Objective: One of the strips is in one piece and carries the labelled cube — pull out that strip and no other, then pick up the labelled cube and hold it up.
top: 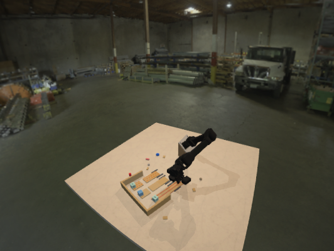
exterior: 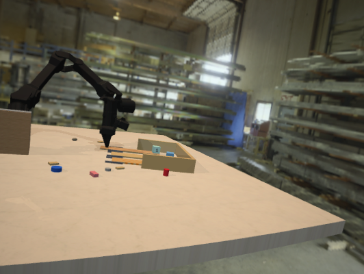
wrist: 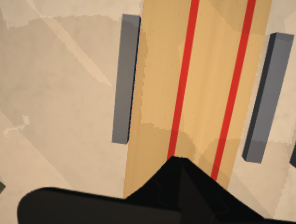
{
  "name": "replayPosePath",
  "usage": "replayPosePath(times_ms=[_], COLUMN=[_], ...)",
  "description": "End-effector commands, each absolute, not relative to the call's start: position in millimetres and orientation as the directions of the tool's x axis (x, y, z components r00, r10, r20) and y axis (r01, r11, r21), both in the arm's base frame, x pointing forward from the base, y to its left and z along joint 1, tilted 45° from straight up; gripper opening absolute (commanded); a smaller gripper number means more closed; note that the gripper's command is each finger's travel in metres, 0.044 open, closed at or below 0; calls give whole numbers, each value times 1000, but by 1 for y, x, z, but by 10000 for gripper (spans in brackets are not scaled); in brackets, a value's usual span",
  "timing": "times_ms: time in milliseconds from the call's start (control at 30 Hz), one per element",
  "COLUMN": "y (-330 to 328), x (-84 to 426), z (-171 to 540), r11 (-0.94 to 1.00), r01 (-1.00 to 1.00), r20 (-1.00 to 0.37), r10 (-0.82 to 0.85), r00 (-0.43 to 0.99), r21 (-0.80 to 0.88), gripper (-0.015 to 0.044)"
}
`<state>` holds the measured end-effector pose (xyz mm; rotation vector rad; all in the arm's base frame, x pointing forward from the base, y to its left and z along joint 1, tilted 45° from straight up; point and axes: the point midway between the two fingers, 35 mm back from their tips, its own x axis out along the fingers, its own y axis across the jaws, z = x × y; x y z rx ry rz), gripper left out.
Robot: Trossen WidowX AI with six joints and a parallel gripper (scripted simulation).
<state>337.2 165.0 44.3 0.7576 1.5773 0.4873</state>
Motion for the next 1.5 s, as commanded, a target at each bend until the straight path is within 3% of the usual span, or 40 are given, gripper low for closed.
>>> replayPosePath(times_ms=[0, 1467], y=[171, 177], x=[323, 260], z=[42, 52], r11=[699, 699], r01=[194, 196], r20=[-704, -703], r10=[708, 708], r00=[-55, -57], r21=[688, 688], gripper=[0, 0])
